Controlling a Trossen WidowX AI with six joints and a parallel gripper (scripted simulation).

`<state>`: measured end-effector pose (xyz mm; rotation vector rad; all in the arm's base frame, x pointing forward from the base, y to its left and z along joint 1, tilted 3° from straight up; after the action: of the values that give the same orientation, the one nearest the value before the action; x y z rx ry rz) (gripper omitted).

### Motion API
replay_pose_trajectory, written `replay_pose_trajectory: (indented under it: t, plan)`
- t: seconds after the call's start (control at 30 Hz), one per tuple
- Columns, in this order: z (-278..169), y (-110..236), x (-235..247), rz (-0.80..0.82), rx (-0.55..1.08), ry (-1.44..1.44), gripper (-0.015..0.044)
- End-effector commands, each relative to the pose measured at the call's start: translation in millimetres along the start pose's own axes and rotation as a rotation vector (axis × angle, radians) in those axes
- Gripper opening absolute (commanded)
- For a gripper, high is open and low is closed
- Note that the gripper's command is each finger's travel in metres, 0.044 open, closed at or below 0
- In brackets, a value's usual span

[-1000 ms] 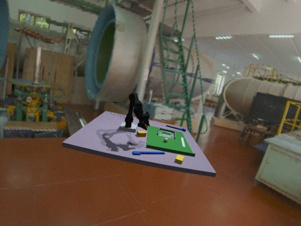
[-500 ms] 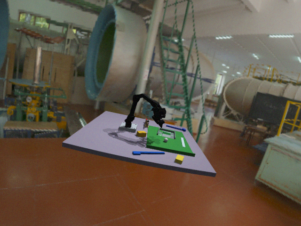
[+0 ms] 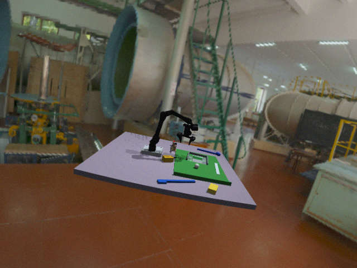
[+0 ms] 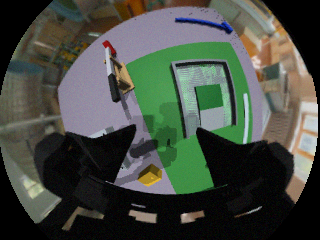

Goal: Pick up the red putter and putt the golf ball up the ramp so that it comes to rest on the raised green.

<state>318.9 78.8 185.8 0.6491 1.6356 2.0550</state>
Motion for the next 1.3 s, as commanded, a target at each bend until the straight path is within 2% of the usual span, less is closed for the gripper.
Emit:
replay_pose_trajectory:
  t: [0.0,0.17,0.23,0.8,1.0,1.27]
  plan:
    - [24,-13,51,0.010,0.094,0.199,0.0440]
    - [42,-23,117,0.001,0.189,0.446,0.0440]
    - [44,-24,126,-0.001,0.202,0.480,0.0440]
    - [38,-49,128,-0.001,0.201,0.480,0.0440]
    - [33,-69,126,-0.001,0.202,0.480,0.0440]
    - [33,-70,126,-0.001,0.202,0.480,0.0440]
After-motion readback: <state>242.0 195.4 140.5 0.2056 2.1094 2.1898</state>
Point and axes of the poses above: the point midway between the two fingers, 35 mm back from their tips, its own y axis back along the fingers, its own x axis across the jaws, z = x × y, the point moved 6 cm from there along y, back along the fingers, and after that the axes turned 14 degrees about -y, right-handed, at the moved point
